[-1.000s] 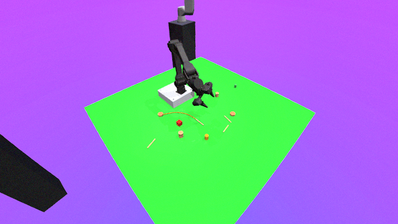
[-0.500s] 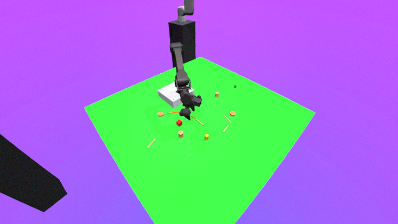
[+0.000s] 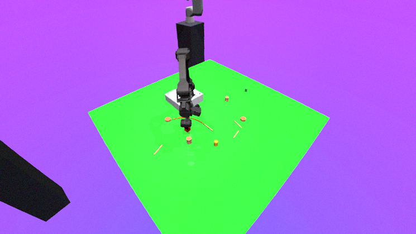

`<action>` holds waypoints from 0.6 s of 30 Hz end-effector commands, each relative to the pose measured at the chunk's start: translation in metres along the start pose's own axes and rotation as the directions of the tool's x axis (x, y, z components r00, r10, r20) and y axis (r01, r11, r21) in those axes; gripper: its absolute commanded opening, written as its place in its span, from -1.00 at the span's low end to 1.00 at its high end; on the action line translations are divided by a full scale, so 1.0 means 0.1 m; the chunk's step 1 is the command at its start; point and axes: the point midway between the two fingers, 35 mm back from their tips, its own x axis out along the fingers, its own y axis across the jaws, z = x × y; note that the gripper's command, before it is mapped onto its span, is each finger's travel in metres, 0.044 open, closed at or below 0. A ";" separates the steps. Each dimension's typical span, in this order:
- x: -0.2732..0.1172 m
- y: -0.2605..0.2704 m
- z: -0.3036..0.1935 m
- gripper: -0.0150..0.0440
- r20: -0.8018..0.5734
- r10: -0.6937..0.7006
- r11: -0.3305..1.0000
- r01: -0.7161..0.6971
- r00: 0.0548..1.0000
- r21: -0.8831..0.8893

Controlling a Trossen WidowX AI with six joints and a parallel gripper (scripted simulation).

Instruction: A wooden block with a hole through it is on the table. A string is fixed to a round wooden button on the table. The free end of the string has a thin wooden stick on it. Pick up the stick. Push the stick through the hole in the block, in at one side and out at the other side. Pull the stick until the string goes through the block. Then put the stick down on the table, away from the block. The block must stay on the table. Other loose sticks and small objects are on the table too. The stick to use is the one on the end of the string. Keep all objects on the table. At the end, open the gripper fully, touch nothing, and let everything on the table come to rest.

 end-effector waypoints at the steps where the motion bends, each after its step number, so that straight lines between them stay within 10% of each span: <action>1: -0.01 -0.02 -0.03 1.00 -0.009 0.000 1.000 0.000 1.000 -0.012; 8: 0.00 -0.01 -0.02 1.00 -0.005 0.002 1.000 -0.002 1.000 -0.006; 18: 0.00 -0.01 -0.02 0.32 -0.005 0.001 1.000 -0.001 1.000 -0.006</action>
